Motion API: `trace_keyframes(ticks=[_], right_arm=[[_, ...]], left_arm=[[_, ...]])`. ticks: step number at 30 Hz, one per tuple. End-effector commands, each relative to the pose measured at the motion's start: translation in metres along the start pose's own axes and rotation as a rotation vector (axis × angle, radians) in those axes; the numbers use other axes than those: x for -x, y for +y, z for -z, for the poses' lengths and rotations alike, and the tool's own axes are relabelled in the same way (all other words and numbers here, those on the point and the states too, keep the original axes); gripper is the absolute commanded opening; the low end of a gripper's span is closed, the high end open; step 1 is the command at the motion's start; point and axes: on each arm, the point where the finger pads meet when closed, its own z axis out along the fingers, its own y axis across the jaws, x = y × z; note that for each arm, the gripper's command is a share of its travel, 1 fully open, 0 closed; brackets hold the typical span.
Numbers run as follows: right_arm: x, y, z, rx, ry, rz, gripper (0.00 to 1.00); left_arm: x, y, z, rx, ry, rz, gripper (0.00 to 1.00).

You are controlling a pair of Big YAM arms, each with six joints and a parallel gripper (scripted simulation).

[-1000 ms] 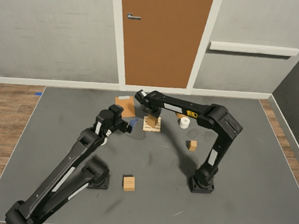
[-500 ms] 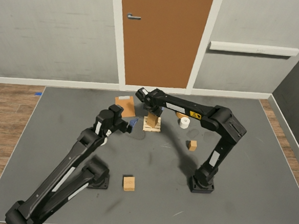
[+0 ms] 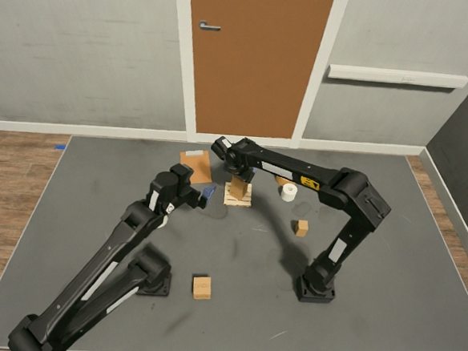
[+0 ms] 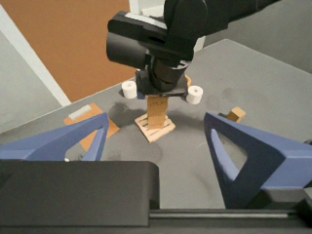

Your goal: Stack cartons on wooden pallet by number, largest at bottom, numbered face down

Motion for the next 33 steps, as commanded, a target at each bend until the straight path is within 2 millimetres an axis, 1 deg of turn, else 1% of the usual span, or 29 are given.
trace_keyframes(ticks=[1, 2, 3, 4, 7, 8, 10, 12, 13, 15, 16, 17, 18, 20, 24, 25, 26, 27, 30, 31, 32, 33], right_arm=[[0.004, 0.021, 0.013, 0.012, -0.005, -0.013, 0.83], [0.009, 0.023, 0.027, 0.028, -0.010, -0.022, 0.83], [0.009, 0.023, 0.035, 0.028, -0.010, -0.022, 0.83], [0.013, 0.023, 0.053, 0.044, -0.015, -0.031, 0.83], [0.013, 0.023, 0.091, 0.045, -0.012, -0.032, 0.83], [0.010, 0.020, 0.096, 0.035, -0.008, -0.026, 0.83], [0.011, 0.020, 0.114, 0.042, -0.008, -0.030, 0.83], [0.011, 0.020, 0.114, 0.042, -0.008, -0.030, 0.83], [0.007, 0.021, 0.117, 0.027, -0.004, -0.021, 0.83], [0.008, 0.021, 0.141, 0.029, -0.003, -0.023, 0.83], [0.008, 0.020, 0.149, 0.030, -0.002, -0.023, 0.83], [-0.006, 0.014, 0.129, -0.022, 0.009, 0.006, 0.83], [-0.002, 0.014, 0.124, -0.023, 0.010, 0.005, 0.83], [-0.002, 0.010, 0.112, -0.044, 0.014, 0.003, 0.83], [-0.003, 0.010, 0.108, -0.050, 0.016, 0.008, 0.83], [-0.007, 0.010, 0.109, -0.049, 0.016, 0.015, 0.83], [-0.008, 0.011, 0.110, -0.047, 0.016, 0.024, 0.83], [-0.005, 0.009, 0.116, -0.030, 0.017, 0.044, 0.83], [-0.006, 0.008, 0.115, -0.030, 0.022, 0.062, 0.83], [-0.002, 0.005, 0.121, -0.016, 0.029, 0.075, 0.83], [-0.010, -0.005, 0.109, -0.039, 0.051, 0.119, 0.83], [-0.015, -0.006, 0.106, -0.031, 0.077, 0.164, 0.83]], left_arm=[[0.016, 0.000, 0.005, -0.001, -0.023, -0.009, 1.00], [0.016, 0.000, 0.005, -0.001, -0.023, -0.009, 1.00], [0.016, 0.000, 0.005, -0.001, -0.023, -0.009, 1.00], [0.016, 0.000, 0.005, -0.001, -0.023, -0.009, 1.00], [0.016, 0.000, 0.005, -0.001, -0.023, -0.009, 1.00], [0.016, 0.000, 0.005, -0.001, -0.023, -0.009, 1.00], [0.016, 0.000, 0.005, -0.001, -0.023, -0.009, 1.00], [0.016, 0.000, 0.005, -0.001, -0.023, -0.009, 1.00], [0.016, 0.000, 0.005, -0.001, -0.023, -0.009, 1.00], [0.016, 0.000, 0.005, -0.001, -0.023, -0.009, 1.00], [0.016, 0.000, 0.005, -0.001, -0.023, -0.009, 1.00], [0.016, 0.000, 0.005, -0.001, -0.023, -0.009, 1.00], [0.016, 0.000, 0.005, -0.001, -0.023, -0.009, 1.00], [0.016, 0.000, 0.005, -0.001, -0.023, -0.009, 1.00], [0.016, 0.000, 0.005, -0.001, -0.023, -0.009, 1.00], [0.016, 0.000, 0.005, -0.001, -0.023, -0.009, 1.00], [0.016, 0.000, 0.005, -0.001, -0.023, -0.009, 1.00], [0.016, 0.000, 0.005, -0.001, -0.023, -0.009, 1.00], [0.016, 0.000, 0.005, -0.001, -0.023, -0.009, 1.00], [0.016, 0.000, 0.005, -0.001, -0.023, -0.009, 1.00], [0.016, 0.000, 0.005, -0.001, -0.023, -0.009, 1.00], [0.016, 0.000, 0.005, -0.001, -0.023, -0.009, 1.00]])
